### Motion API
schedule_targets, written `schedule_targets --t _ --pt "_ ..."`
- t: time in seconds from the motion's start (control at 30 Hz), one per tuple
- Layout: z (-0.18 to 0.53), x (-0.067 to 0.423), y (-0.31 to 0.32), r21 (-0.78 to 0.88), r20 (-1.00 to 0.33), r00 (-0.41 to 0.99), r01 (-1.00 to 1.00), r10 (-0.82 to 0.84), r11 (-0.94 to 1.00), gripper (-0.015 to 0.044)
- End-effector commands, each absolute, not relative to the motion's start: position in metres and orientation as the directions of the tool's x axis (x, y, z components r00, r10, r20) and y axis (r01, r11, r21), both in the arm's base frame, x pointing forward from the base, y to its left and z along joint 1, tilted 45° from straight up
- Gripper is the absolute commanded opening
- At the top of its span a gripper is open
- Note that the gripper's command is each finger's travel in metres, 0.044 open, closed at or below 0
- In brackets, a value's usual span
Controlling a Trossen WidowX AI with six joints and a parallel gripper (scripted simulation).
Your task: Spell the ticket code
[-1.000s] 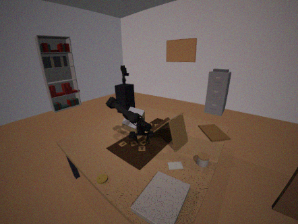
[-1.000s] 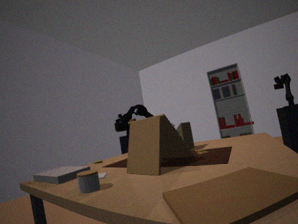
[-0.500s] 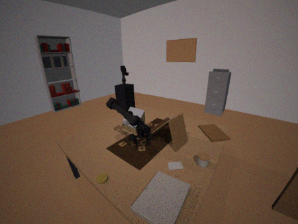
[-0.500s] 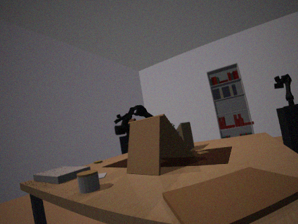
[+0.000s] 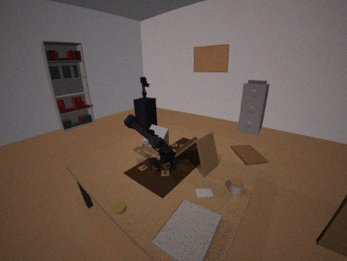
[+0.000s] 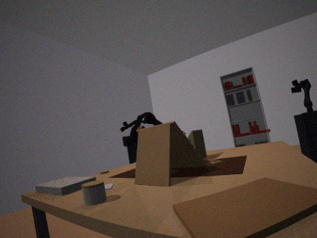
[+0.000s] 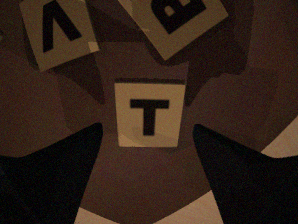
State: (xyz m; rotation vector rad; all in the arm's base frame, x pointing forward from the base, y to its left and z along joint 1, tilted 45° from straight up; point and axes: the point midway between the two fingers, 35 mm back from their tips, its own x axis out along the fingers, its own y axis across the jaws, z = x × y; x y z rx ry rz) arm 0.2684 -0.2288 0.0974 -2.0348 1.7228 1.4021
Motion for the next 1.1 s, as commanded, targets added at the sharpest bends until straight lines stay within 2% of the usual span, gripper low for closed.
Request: schedule_targets --t 0.0,0.93,1.07 --pt "0.096 0.269 -0.229 0.442 -0.703 -0.081 -0.828 -0.707 -0.345 0.034" --pt "0.083 0.267 -0.242 0.443 -0.702 -0.081 -0.828 -0.707 -0.344 0.034" --pt "0.083 0.267 -0.242 0.443 -0.702 -0.081 -0.828 -0.707 -0.344 0.0313"
